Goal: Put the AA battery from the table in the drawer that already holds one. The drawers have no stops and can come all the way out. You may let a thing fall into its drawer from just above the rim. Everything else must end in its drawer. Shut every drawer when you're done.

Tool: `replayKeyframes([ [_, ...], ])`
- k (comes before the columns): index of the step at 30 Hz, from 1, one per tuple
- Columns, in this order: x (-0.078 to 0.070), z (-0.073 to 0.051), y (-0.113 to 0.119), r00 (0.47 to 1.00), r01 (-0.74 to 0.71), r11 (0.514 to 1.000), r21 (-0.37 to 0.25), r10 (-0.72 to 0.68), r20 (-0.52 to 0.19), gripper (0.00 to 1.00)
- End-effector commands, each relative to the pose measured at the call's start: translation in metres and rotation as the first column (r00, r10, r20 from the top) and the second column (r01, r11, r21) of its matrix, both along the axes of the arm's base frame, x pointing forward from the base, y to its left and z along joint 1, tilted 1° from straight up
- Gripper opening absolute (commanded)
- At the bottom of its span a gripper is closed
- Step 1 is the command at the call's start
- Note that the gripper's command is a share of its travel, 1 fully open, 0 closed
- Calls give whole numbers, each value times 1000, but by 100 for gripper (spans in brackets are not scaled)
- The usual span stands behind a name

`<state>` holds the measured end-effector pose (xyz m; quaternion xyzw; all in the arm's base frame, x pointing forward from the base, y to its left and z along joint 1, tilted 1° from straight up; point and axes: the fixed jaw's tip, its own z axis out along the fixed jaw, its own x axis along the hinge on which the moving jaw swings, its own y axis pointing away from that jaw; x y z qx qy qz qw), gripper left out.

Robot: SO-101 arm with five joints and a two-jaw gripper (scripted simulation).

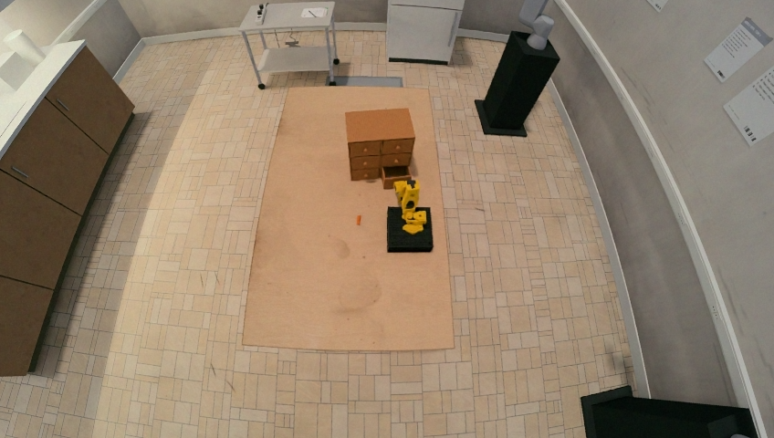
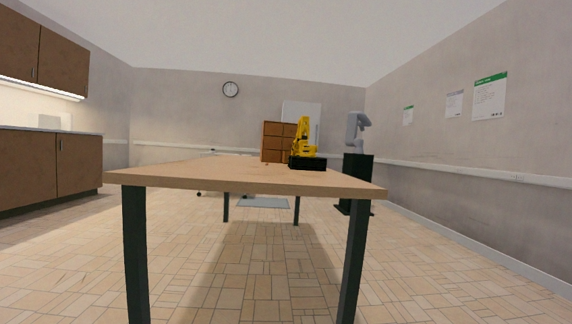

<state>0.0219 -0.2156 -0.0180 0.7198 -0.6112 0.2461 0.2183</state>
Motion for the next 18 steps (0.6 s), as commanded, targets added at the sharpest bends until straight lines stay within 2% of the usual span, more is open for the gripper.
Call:
replayKeyframes([
  [1, 1, 1, -7, 1000, 6, 1000, -8, -6, 3, 0],
  [8, 7, 1, -14, 1000, -3, 1000, -7, 3, 13, 0],
  [18, 7, 1, -19, 1000, -2, 1000, -7, 2, 13, 0],
])
